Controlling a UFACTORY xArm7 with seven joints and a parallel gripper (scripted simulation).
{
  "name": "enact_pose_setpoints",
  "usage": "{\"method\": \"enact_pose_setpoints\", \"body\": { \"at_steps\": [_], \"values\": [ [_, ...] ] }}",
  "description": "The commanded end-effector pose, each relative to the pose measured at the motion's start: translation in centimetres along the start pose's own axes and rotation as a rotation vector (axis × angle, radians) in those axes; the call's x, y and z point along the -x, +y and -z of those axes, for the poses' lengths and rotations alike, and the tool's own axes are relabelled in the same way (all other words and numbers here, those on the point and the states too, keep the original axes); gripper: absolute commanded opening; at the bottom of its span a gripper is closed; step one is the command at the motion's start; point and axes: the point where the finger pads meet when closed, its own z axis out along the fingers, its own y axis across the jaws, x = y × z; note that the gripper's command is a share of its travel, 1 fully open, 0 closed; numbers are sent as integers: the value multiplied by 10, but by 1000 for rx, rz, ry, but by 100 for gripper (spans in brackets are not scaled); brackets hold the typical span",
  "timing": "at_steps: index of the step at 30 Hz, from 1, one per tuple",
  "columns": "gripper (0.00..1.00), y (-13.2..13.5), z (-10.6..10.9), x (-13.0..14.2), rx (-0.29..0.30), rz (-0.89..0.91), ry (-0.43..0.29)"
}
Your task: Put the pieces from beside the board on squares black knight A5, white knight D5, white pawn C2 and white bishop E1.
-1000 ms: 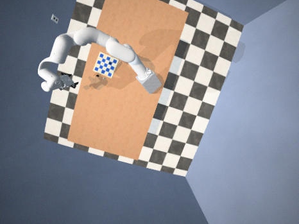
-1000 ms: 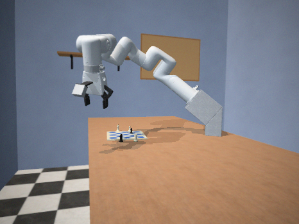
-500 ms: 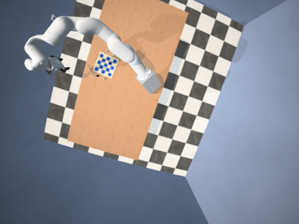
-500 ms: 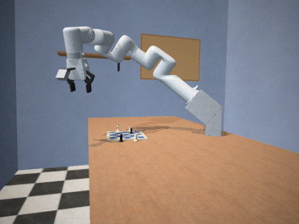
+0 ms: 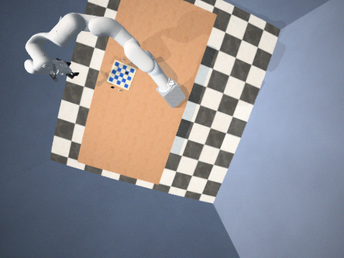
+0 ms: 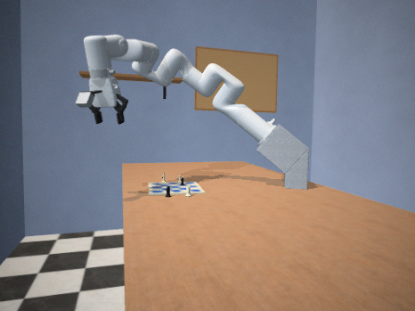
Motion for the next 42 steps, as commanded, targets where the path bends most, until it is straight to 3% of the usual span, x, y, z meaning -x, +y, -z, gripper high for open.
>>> {"method": "enact_pose_setpoints", "body": {
  "at_steps": [1, 12, 14, 29, 30, 42],
  "values": [
    [100, 23, 10, 19, -23, -1, 18],
    [100, 23, 10, 19, -23, -1, 18],
    [100, 65, 20, 66, -84, 16, 52],
    [100, 65, 20, 66, -84, 16, 52],
    [100, 85, 23, 92, -119, 28, 76],
    [100, 85, 23, 92, -119, 28, 76]
  ]
}}
